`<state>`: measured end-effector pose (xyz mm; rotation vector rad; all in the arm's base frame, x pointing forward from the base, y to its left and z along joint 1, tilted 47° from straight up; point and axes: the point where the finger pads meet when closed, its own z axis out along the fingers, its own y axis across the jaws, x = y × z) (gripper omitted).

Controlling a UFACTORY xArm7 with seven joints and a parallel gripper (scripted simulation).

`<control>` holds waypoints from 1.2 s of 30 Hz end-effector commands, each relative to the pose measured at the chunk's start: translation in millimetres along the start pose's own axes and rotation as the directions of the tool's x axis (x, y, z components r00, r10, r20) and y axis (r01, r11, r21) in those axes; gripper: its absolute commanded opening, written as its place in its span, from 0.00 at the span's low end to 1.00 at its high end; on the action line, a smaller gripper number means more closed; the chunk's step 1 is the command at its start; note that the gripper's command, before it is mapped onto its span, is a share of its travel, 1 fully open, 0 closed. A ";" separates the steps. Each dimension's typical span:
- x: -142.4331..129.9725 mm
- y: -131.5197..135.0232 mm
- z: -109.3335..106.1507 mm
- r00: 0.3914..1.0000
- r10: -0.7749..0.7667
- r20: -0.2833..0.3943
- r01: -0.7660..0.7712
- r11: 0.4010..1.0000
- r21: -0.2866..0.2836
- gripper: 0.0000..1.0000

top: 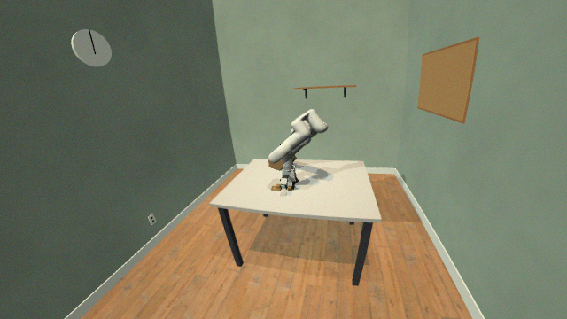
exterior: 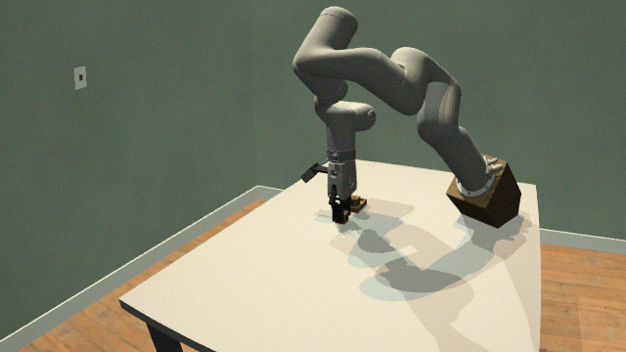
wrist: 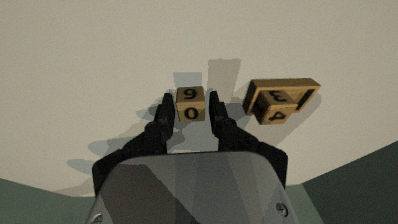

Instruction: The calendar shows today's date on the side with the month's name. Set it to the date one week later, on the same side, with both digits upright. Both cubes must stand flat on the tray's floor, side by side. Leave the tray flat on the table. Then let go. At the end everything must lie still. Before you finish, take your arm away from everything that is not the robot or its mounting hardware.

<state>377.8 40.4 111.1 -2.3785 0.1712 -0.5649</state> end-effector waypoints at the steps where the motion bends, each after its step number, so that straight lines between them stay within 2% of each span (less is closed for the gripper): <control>1: 0.9 0.7 -0.9 1.000 0.000 -0.003 0.000 1.000 -0.001 0.47; 13: 0.9 0.6 -7.9 1.000 0.000 -0.003 0.000 1.000 -0.001 0.47; 20: 0.8 0.6 -37.3 1.000 0.000 -0.003 0.000 1.000 -0.001 0.47; 22: 0.8 0.6 -37.3 1.000 0.000 -0.003 0.000 1.000 -0.001 0.47; 30: 0.7 0.6 -78.3 1.000 0.000 -0.003 0.000 1.000 -0.001 0.47; 36: 0.7 0.5 -90.6 1.000 0.000 -0.003 0.000 1.000 -0.001 0.47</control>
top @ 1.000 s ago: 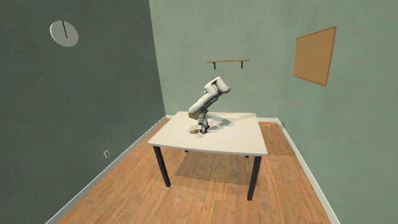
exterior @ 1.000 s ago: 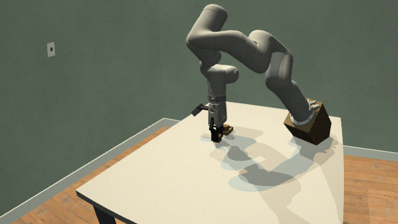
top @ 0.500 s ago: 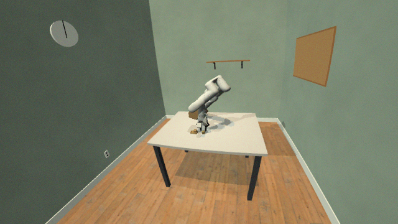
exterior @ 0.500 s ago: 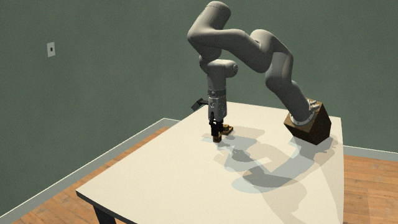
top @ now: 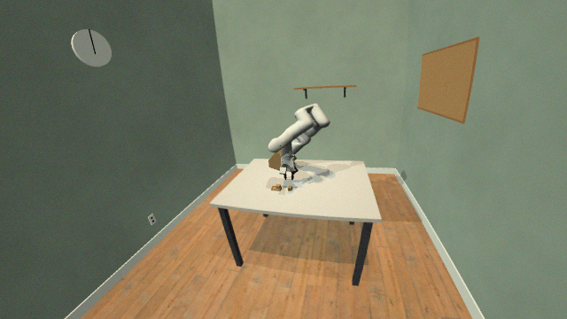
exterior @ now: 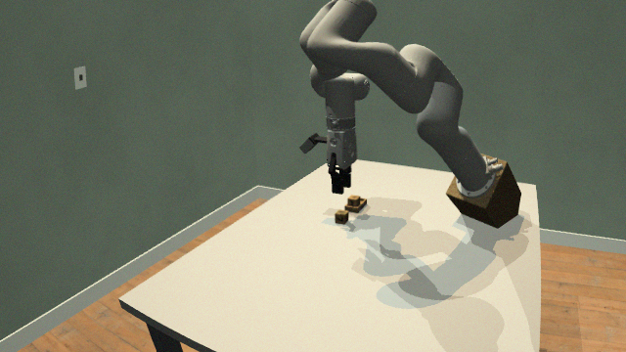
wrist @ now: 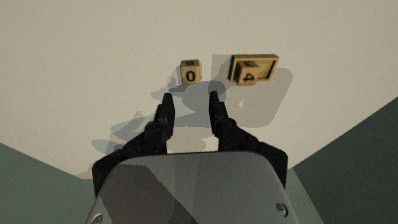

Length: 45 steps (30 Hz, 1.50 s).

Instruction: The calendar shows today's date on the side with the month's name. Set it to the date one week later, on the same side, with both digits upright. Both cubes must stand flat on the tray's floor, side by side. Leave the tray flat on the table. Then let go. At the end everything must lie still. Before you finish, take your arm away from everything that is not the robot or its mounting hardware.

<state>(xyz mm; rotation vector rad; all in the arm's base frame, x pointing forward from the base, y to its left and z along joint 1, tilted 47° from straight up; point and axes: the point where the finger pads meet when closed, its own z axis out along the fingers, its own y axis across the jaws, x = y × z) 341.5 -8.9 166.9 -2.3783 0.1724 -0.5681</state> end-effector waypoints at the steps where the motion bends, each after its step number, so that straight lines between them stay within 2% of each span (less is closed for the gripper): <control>1: 0.5 0.1 -8.0 1.000 0.000 0.000 0.000 1.000 -0.001 0.47; 4: 0.5 0.1 -8.0 1.000 0.000 0.000 0.000 1.000 -0.001 0.47; 5: 0.5 0.1 -8.0 1.000 0.000 0.000 0.000 1.000 -0.001 1.00; 28: 0.4 0.1 -7.9 1.000 0.022 0.000 -0.022 1.000 -0.001 1.00; 31: 0.3 0.1 -7.2 0.995 0.099 0.000 -0.099 0.995 -0.001 1.00; 34: 0.1 0.0 -6.0 0.971 0.238 0.000 -0.238 0.971 0.000 1.00; 37: 0.1 0.0 -6.0 0.970 0.242 0.000 -0.242 0.970 0.000 1.00; 39: -0.1 0.0 -4.9 0.931 0.365 -0.001 -0.365 0.931 0.000 1.00; 43: -0.2 0.0 -4.2 0.900 0.437 -0.001 -0.437 0.900 0.000 1.00; 45: -0.3 0.0 -3.6 0.862 0.507 -0.001 -0.507 0.862 0.000 1.00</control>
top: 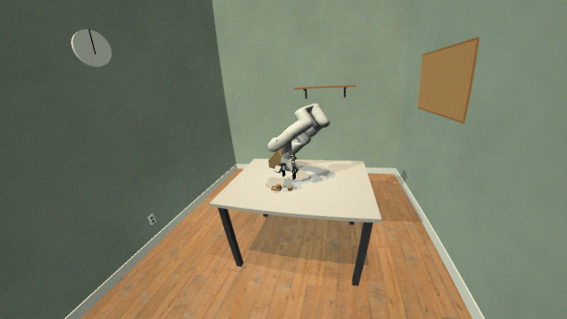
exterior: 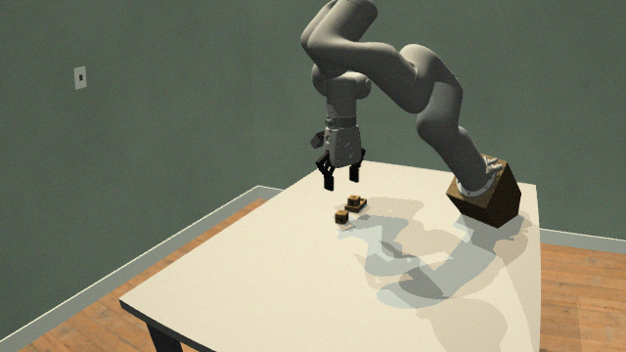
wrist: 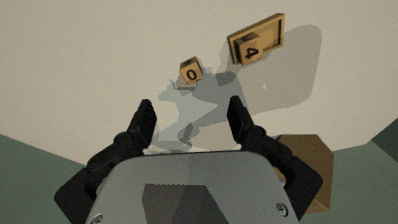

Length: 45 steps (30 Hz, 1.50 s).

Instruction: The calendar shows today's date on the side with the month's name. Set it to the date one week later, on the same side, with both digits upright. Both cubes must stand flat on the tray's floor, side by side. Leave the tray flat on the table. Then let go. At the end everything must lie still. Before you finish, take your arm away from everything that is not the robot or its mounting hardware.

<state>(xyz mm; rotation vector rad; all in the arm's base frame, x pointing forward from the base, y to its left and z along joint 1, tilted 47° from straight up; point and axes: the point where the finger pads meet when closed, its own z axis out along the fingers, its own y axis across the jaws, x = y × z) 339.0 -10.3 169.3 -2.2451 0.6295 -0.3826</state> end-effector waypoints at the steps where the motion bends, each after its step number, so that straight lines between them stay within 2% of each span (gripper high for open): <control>1: 0.8 0.2 0.4 0.985 0.173 0.002 -0.173 0.985 -0.012 1.00; 7: 0.5 0.4 2.0 0.934 0.358 -0.001 -0.357 0.934 -0.012 1.00; 10: 0.5 0.4 2.2 0.927 0.376 -0.001 -0.376 0.927 -0.012 1.00; 11: 0.4 0.5 2.9 0.891 0.454 -0.002 -0.454 0.891 -0.012 1.00; 15: 0.3 0.5 3.6 0.849 0.529 -0.003 -0.529 0.849 -0.012 1.00; 16: 0.2 0.6 4.1 0.812 0.584 -0.004 -0.584 0.812 -0.012 1.00; 19: 0.0 0.7 4.9 0.755 0.656 -0.005 -0.656 0.755 -0.011 1.00; 20: 0.0 0.7 4.9 0.752 0.659 -0.005 -0.659 0.752 -0.011 1.00; 21: -0.1 0.7 5.4 0.711 0.703 -0.006 -0.703 0.711 -0.011 1.00; 22: -0.1 0.7 5.6 0.701 0.713 -0.006 -0.713 0.701 -0.011 1.00; 23: -0.2 0.8 6.0 0.666 0.746 -0.006 -0.746 0.666 -0.010 1.00; 26: -0.2 0.8 6.1 0.650 0.760 -0.007 -0.760 0.650 -0.010 1.00; 28: -0.4 0.9 7.1 0.555 0.832 -0.008 -0.832 0.555 -0.010 1.00; 31: -0.5 1.0 7.5 0.513 0.858 -0.008 -0.858 0.513 -0.009 1.00; 34: -0.6 1.1 8.3 0.426 0.905 -0.009 -0.905 0.425 -0.008 1.00; 36: -0.7 1.1 8.6 0.398 0.917 -0.010 -0.917 0.398 -0.008 1.00; 39: -0.7 1.1 8.7 0.389 0.921 -0.010 -0.921 0.389 -0.008 1.00; 40: -0.7 1.1 8.7 0.389 0.921 -0.010 -0.921 0.389 -0.008 0.47; 45: -0.7 1.1 8.7 0.389 0.921 -0.010 -0.921 0.389 -0.008 0.47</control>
